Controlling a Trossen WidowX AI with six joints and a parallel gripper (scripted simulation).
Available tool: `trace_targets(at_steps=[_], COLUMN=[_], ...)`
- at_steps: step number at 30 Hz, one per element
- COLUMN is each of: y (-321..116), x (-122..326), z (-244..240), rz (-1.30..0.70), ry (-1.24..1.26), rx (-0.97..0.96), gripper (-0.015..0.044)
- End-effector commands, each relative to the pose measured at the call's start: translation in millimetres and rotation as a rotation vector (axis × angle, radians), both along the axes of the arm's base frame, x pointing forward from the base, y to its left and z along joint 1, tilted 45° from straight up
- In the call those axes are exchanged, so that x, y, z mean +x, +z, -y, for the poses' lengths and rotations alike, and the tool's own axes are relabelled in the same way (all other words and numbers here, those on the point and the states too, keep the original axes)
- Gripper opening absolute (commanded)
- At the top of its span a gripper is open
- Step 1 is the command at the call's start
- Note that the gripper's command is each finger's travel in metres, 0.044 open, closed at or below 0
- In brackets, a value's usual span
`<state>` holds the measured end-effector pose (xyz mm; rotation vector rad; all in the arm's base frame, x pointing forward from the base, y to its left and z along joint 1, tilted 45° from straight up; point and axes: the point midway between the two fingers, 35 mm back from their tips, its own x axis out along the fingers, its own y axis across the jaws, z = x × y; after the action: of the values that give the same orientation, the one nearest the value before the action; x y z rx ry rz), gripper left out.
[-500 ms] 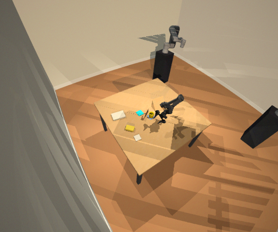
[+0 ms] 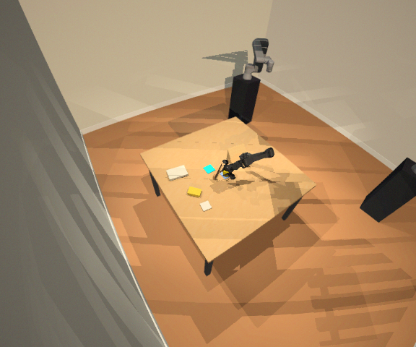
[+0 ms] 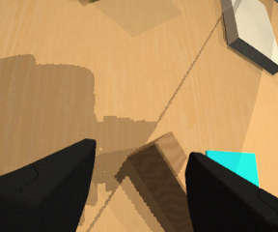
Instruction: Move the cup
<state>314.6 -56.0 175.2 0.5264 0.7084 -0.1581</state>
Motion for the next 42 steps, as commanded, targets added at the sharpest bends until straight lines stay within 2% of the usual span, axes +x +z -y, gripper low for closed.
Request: trace_targets(at_steps=[1, 5, 8, 27, 42], y=[-59, -64, -58, -58, -74], x=[-53, -94, -109, -111, -104], z=[15, 11, 9, 8, -6], rz=[-0.482, -0.818, -0.949, -0.958, -0.956], ry=[-0.311, -0.625, -0.767, -0.777, -0.779], rx=[0.541, 1.010, 1.215, 1.229, 1.226], gripper=[0.0167, 0.0167, 0.0167, 0.0167, 0.0167])
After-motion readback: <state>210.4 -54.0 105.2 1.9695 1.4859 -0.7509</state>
